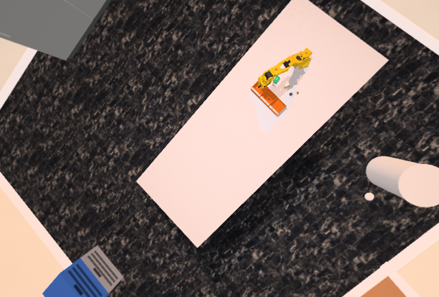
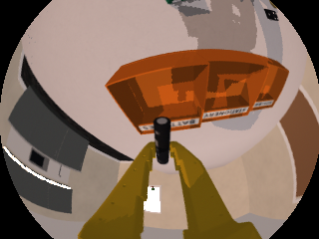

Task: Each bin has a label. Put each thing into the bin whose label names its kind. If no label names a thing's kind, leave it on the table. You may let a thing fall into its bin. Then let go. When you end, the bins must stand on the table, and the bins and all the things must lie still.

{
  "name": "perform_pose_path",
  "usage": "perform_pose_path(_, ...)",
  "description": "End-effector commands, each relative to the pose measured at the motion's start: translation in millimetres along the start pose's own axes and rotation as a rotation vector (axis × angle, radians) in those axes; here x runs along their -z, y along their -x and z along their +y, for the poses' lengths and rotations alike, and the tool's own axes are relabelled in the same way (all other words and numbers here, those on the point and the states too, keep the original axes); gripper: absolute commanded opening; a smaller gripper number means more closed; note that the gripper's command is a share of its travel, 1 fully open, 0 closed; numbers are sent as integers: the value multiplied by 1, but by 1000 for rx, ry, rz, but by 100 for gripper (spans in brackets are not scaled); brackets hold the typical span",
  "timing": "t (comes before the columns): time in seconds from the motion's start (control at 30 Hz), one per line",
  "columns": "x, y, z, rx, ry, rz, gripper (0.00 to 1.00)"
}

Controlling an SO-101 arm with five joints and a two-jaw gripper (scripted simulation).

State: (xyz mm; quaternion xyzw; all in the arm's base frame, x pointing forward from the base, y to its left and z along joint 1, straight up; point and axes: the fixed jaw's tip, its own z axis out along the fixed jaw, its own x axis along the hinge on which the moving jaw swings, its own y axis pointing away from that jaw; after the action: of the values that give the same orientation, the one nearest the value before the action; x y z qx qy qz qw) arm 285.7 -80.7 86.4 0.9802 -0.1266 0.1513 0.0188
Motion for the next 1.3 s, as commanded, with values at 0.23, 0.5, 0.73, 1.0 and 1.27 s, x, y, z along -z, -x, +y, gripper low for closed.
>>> perform_pose_path(0.23,7,-2,2,-1,1,22,0)
perform_pose_path(0.5,-1,-1,2,-1,1,13,0)
perform_pose_path(0.73,-10,2,2,-1,1,3,0)
perform_pose_path(1.0,-12,3,2,-1,1,0,0)
perform_pose_path(1.27,-14,3,2,-1,1,0,0)
